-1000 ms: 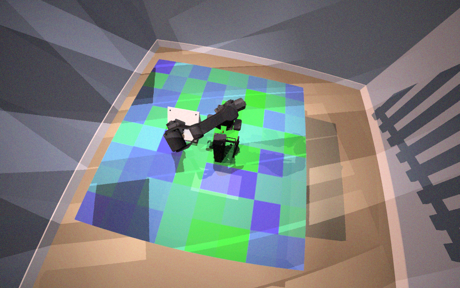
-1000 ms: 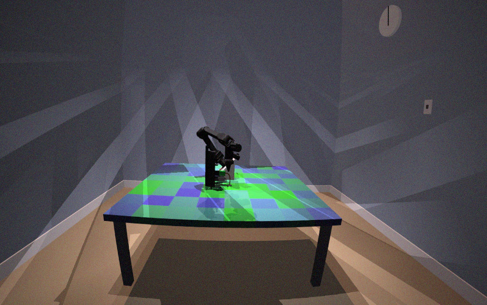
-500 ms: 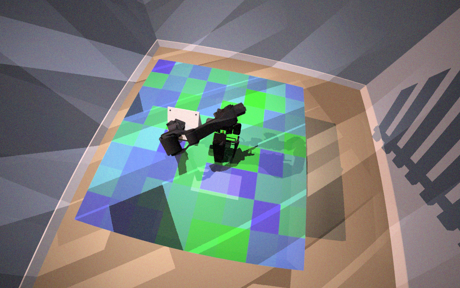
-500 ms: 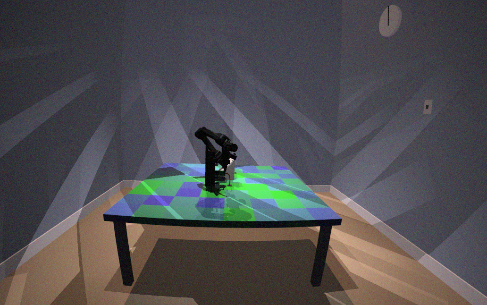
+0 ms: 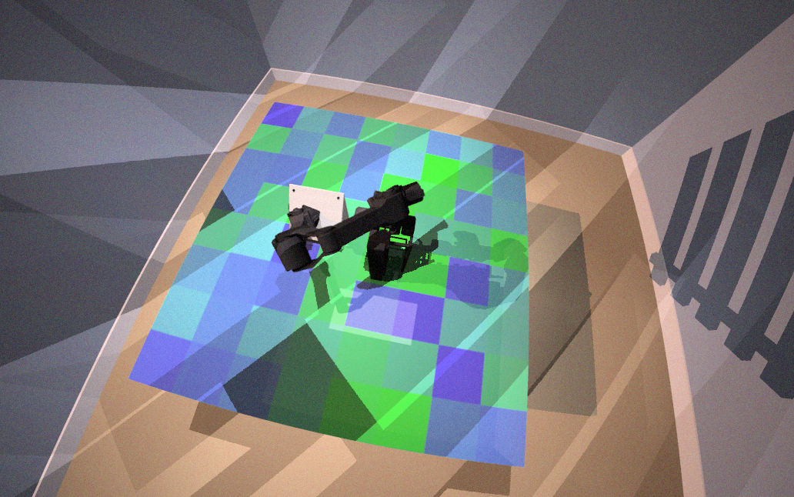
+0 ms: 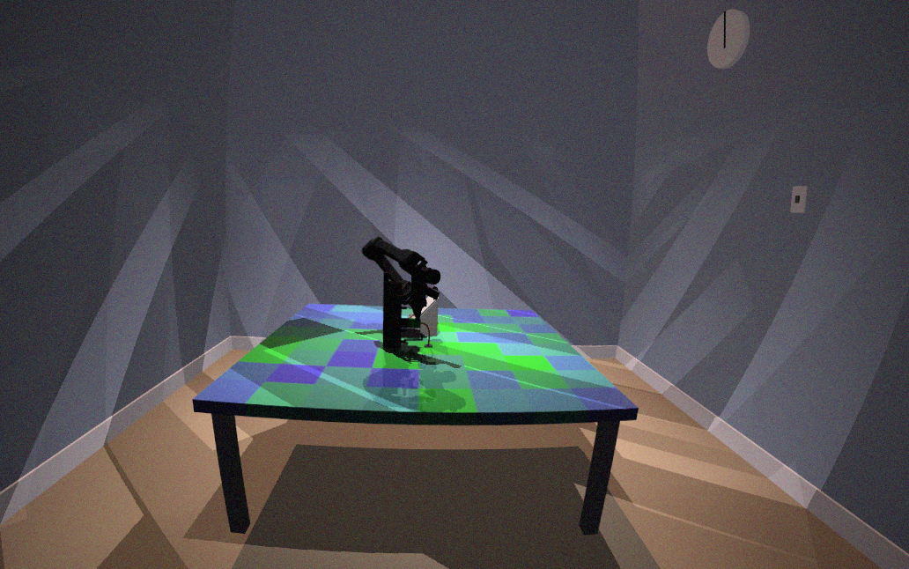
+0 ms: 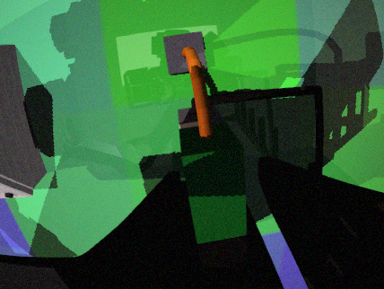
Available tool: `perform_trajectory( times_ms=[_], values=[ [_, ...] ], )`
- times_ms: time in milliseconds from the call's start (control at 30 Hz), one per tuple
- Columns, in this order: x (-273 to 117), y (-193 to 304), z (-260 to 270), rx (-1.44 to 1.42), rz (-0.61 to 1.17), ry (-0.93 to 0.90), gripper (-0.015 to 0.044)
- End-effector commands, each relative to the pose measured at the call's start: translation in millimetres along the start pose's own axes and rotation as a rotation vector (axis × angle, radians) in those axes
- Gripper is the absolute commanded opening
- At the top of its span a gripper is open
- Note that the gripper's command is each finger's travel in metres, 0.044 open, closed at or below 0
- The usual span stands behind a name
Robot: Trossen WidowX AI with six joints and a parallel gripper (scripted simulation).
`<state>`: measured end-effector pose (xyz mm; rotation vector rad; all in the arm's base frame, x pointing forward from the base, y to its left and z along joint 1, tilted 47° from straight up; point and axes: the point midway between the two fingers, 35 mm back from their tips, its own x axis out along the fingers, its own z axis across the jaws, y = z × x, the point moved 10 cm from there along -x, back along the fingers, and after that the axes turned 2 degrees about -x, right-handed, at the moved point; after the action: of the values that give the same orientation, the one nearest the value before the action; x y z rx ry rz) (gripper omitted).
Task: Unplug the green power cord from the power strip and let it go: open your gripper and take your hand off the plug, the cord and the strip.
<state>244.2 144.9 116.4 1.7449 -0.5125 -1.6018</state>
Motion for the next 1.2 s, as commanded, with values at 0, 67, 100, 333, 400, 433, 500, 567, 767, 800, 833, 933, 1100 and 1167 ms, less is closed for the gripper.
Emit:
perform_trajectory(
  times_ms=[0, 67, 100, 333, 400, 433, 500, 567, 767, 800, 833, 933, 1100, 1167],
  values=[
    [8, 0, 2, -0.007, 0.007, -0.004, 0.016],
    [10, 0, 2, -0.007, 0.007, -0.004, 0.016],
    [10, 0, 2, -0.007, 0.007, -0.004, 0.016],
    [7, 1, 0, 0.0, 0.001, -0.003, 0.0081],
    [7, 1, 0, 0.0, 0.001, -0.003, 0.0068],
    [7, 1, 0, 0.0, 0.001, -0.003, 0.0061],
    [7, 1, 0, 0.0, 0.001, -0.003, 0.0048],
    [7, 1, 0, 0.0, 0.001, -0.003, 0.0035],
    [7, -2, 0, 0.0, 0.001, -0.003, 0.0],
    [7, -3, 0, 0.0, 0.001, -0.002, 0.0],
    [7, -5, -1, 0.0, 0.001, -0.002, 0.0],
    [7, -10, -1, -0.001, 0.0, -0.002, 0.0],
    [7, -18, -2, -0.002, -0.001, -0.002, 0.0],
    [6, -21, -2, -0.002, -0.001, -0.002, 0.0]
  ],
)
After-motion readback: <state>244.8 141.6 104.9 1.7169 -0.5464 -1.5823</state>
